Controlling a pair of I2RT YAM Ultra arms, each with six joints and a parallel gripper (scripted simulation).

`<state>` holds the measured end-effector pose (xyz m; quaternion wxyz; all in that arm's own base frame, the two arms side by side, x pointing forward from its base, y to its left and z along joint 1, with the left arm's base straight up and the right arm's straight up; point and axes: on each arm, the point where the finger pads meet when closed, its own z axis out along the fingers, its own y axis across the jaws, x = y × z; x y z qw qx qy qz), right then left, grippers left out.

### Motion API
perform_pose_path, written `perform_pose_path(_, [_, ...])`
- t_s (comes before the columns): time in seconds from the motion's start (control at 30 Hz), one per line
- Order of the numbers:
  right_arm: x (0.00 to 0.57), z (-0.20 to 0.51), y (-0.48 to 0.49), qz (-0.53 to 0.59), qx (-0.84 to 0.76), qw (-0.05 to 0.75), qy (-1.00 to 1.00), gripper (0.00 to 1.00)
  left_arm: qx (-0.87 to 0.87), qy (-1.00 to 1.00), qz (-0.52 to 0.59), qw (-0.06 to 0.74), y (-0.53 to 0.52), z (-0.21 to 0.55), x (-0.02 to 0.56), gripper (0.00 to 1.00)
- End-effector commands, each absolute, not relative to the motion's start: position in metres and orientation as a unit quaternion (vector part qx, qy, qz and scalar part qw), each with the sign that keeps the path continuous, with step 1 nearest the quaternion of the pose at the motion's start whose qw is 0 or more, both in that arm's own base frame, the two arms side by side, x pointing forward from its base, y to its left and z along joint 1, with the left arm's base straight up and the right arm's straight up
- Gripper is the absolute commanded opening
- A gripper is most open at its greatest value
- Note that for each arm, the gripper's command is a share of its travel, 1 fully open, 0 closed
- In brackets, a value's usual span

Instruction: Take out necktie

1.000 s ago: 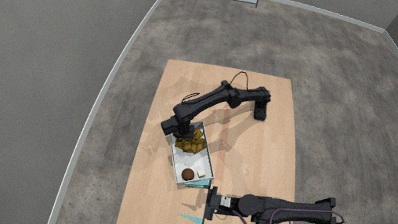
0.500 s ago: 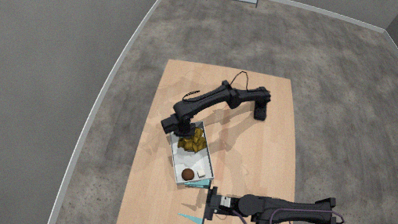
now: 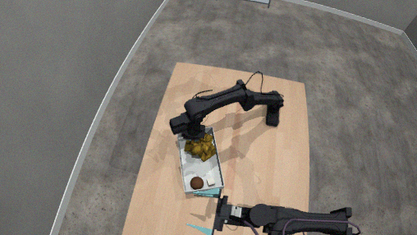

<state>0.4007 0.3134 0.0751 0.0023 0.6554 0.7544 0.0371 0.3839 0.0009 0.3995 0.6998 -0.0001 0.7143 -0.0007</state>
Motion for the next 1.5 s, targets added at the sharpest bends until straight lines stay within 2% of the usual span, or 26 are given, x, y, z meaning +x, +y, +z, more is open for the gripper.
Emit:
perform_pose_path(0.0, [0.399, 0.122, 0.314, 0.0, 0.669, 0.0, 0.743, 0.04, 0.0, 0.714, -0.001, 0.7, 0.001, 0.399, 0.384, 1.0])
perform_pose_path(0.9, [0.399, 0.238, 0.314, 0.001, 0.669, 0.0, 0.743, 0.04, 0.0, 0.714, -0.001, 0.7, 0.001, 0.399, 0.384, 1.0])
perform_pose_path(1.47, [0.399, 0.284, 0.314, 0.069, 0.663, 0.012, 0.745, 0.04, 0.0, 0.714, -0.001, 0.7, 0.001, 0.399, 0.384, 1.0])
